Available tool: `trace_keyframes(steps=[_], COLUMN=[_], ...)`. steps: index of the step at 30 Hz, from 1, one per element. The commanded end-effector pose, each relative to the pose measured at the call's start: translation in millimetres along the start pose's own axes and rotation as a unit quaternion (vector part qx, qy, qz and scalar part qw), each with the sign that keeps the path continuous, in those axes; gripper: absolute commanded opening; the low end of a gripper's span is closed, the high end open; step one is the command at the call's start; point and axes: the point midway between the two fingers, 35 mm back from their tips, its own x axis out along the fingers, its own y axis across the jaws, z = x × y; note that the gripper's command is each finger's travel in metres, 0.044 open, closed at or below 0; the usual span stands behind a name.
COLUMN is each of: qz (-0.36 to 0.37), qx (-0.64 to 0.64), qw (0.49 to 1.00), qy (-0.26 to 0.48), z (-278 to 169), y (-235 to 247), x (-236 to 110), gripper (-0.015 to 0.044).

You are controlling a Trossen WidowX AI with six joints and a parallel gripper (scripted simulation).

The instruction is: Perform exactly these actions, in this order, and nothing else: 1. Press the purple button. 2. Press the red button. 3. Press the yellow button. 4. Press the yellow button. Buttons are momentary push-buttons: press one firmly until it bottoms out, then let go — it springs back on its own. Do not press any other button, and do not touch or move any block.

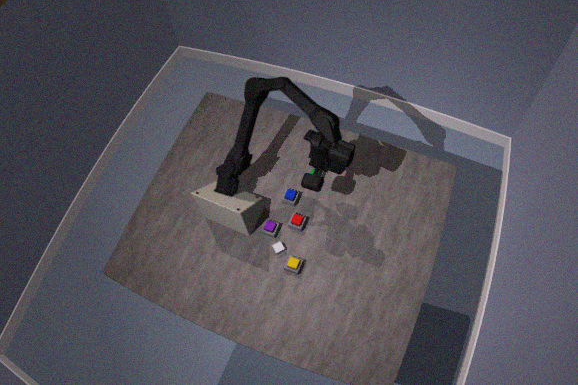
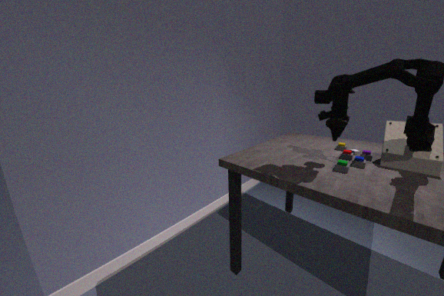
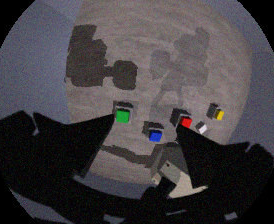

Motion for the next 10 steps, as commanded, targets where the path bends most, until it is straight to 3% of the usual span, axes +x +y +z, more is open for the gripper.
trace_keyframes(steps=[1, 10], qz=[0.011, 0.013], qx=[0.007, 0.007], qw=[1.0, 1.0], qy=[0.007, 0.008], z=[-31.2, -38.2], y=[38.3, 46.3], x=[-4.1, -5.4], gripper=[0.04, 0.04])
